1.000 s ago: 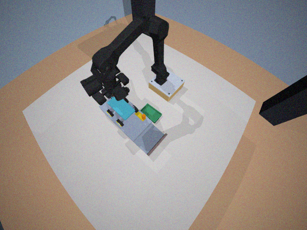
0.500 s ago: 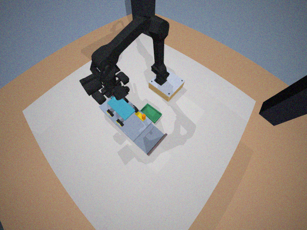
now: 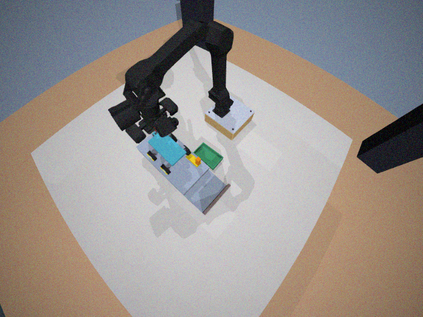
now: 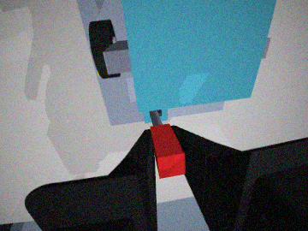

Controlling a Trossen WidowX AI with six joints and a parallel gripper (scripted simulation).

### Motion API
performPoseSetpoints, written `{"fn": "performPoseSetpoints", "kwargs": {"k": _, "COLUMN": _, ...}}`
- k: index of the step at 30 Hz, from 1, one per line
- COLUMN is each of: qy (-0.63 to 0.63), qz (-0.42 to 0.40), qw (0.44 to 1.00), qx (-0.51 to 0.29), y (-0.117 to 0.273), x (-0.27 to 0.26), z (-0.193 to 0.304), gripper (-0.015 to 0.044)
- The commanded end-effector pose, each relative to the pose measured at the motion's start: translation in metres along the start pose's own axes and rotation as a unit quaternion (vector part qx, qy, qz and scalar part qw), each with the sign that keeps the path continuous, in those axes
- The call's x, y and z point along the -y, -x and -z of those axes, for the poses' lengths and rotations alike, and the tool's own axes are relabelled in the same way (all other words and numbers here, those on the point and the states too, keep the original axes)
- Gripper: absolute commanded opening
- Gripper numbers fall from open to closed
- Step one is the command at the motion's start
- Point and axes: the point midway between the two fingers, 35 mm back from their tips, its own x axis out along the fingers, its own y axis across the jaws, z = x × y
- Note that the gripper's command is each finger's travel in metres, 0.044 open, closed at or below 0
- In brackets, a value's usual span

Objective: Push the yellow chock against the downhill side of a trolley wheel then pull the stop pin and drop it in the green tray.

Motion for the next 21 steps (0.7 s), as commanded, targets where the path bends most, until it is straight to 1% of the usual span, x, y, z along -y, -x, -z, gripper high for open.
{"fn": "performPoseSetpoints", "kwargs": {"k": 1, "qy": -0.003, "qz": 0.003, "qw": 1.000, "qx": -0.003, "y": 0.0050, "x": 0.0005, "z": 0.0020, "gripper": 0.0000}}
{"fn": "performPoseSetpoints", "kwargs": {"k": 21, "qy": -0.003, "qz": 0.003, "qw": 1.000, "qx": -0.003, "y": 0.0149, "x": 0.0012, "z": 0.0055, "gripper": 0.0000}}
